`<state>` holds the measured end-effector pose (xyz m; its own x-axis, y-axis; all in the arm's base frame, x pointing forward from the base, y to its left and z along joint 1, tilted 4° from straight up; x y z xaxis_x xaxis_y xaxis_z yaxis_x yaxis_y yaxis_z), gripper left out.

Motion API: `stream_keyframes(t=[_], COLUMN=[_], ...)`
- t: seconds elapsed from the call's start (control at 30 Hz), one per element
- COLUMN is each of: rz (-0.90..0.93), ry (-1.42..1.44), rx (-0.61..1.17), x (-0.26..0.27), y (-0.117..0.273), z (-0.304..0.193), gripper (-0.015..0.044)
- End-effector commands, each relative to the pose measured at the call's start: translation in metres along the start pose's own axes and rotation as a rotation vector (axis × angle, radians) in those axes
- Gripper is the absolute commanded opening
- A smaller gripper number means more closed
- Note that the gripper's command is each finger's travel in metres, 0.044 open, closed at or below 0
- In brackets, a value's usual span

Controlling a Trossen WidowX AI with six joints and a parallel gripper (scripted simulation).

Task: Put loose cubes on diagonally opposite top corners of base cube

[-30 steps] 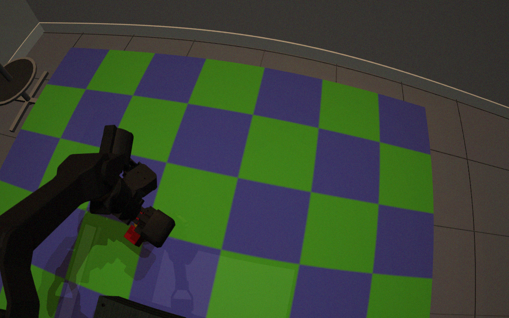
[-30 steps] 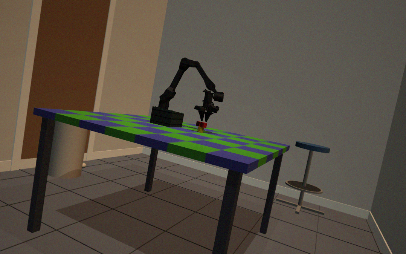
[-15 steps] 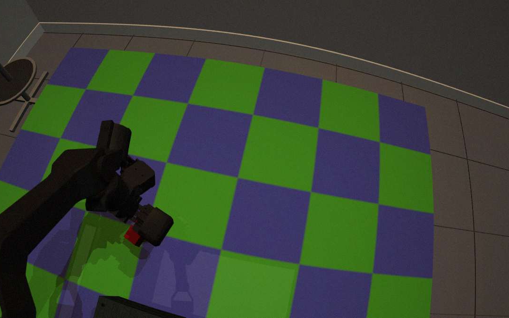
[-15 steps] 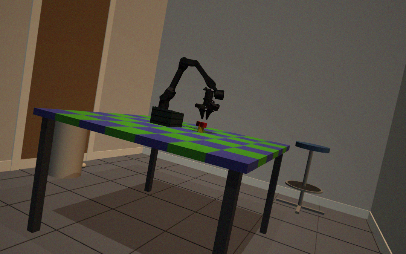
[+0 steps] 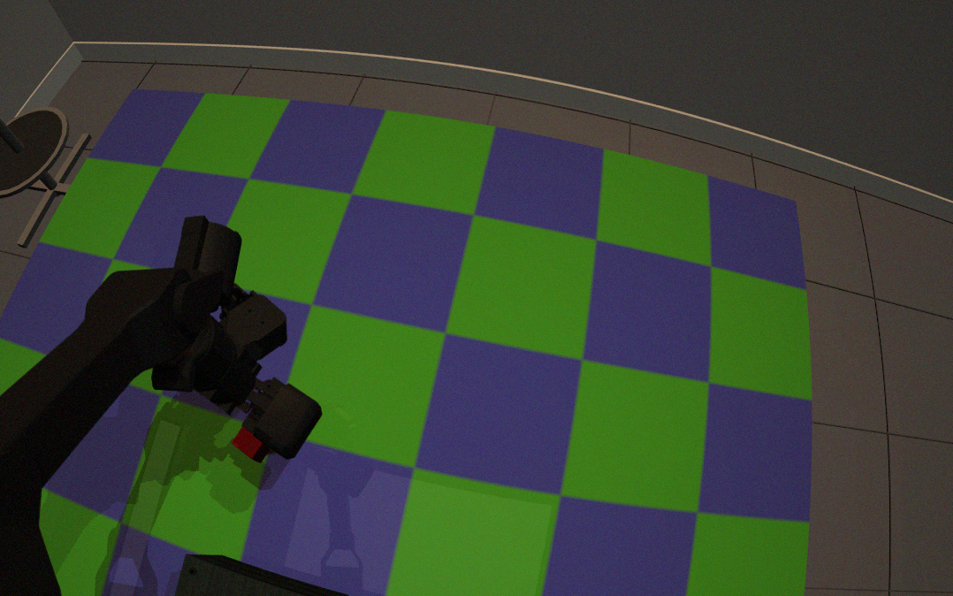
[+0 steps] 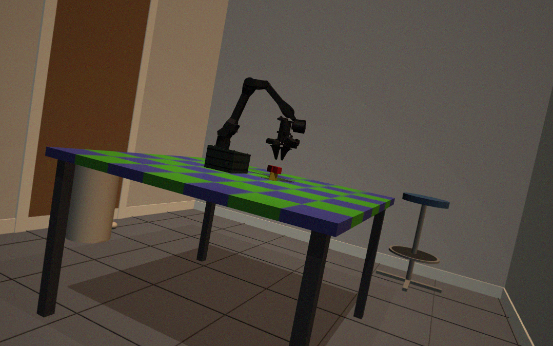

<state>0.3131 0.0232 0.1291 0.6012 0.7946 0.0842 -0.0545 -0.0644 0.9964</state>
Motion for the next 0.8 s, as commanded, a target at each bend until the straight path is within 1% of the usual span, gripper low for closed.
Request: stream_keyframes(t=[0.0, 0.5, 0.6, 0.73, 0.77], rz=[0.008, 0.008, 0.006, 0.013, 0.014], ry=[0.004, 0.004, 0.006, 0.025, 0.023], rx=[-0.008, -0.008, -0.006, -0.007, -0.006], x=[0.0, 0.0, 0.008, 0.043, 0.05], y=[0.008, 0.017, 0.014, 0.015, 0.015], z=[0.001, 0.001, -0.007, -0.051, -0.063], gripper=[0.0205, 0.0205, 0.0284, 0.0389, 0.04])
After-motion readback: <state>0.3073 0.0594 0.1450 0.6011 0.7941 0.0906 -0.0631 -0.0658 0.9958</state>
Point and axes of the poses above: the point midway between the two fingers, 35 mm back from their tips, its own y axis back along the fingers, its own x axis across the jaws, z = x × y, the point moved 8 cm from there along y, back along the fingers, and after that the axes turned 10 degrees about -y, right-handed, at the moved point
